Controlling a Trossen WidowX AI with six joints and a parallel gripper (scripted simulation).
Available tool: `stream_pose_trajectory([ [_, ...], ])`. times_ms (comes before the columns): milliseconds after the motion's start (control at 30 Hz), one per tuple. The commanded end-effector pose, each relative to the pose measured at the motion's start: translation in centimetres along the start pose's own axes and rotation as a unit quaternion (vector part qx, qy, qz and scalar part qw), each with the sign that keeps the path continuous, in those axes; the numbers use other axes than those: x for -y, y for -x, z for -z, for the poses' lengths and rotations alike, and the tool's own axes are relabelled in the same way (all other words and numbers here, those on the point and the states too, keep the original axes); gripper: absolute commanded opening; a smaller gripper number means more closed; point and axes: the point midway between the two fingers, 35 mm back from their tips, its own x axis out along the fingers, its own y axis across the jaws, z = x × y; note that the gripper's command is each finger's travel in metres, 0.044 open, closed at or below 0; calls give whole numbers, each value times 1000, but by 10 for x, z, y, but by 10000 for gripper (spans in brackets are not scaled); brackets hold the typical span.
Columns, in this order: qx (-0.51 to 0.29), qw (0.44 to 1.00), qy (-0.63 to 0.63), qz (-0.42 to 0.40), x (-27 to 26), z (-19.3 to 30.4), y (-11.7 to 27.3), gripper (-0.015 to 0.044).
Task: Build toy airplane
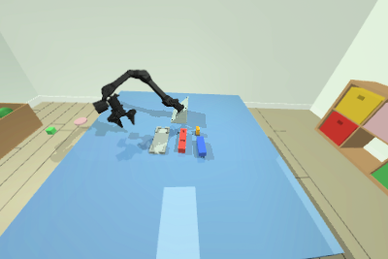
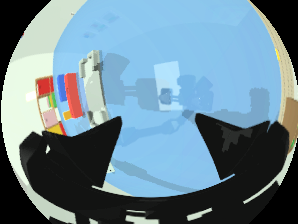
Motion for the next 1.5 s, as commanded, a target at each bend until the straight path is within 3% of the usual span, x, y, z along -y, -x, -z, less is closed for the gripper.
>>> stream_pose_trajectory([
  [0,-20,999,3,-31,-49,-34,-22,440],
  [433,-95,995,28,-10,-204,-79,-62,440],
  [633,-108,992,30,64,-298,-66,-73,440],
  [833,-68,985,31,154,-373,-30,-80,440],
  [1100,-59,984,31,164,-379,-25,-83,440],
  [1267,-59,984,31,165,-363,-20,-128,440],
  [1467,-59,984,31,165,-359,-19,-140,440],
])
